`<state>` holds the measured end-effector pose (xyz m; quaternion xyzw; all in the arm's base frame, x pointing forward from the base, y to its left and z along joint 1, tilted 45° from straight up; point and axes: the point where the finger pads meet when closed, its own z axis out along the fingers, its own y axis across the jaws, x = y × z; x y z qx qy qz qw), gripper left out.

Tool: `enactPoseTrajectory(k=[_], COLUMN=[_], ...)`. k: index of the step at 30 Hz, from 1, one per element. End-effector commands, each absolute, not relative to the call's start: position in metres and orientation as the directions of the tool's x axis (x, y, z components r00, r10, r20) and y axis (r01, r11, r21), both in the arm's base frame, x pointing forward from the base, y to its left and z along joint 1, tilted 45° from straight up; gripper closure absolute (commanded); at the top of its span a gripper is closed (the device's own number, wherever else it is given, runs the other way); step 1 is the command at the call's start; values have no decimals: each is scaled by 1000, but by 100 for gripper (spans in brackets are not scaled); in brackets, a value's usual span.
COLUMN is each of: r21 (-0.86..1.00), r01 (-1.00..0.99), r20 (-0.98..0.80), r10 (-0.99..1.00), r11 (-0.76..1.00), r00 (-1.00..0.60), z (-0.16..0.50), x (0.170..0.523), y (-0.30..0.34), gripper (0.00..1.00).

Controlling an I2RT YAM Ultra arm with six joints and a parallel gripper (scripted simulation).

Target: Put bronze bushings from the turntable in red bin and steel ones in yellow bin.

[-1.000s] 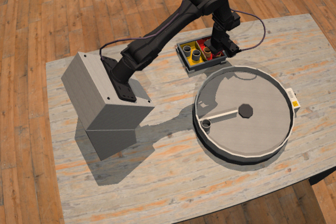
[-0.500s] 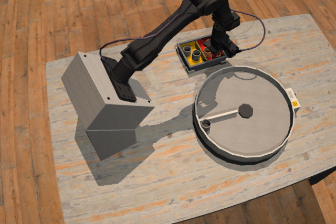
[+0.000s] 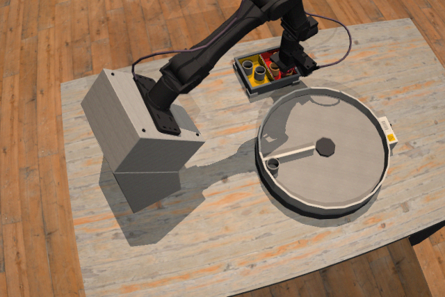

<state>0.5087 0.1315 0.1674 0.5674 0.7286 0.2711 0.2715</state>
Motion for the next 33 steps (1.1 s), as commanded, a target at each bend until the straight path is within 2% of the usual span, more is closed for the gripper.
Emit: enactPoseTrajectory(k=[1, 17, 18, 33], r21=[726, 726, 726, 726], r01=[658, 658, 658, 658], r20=[-86, -86, -86, -86], r10=[976, 976, 976, 976], r11=[200, 200, 200, 200], r00=[-202, -202, -202, -201], z=[183, 183, 183, 183], x=[513, 513, 513, 513], y=[128, 128, 128, 128], gripper=[100, 100, 85, 85])
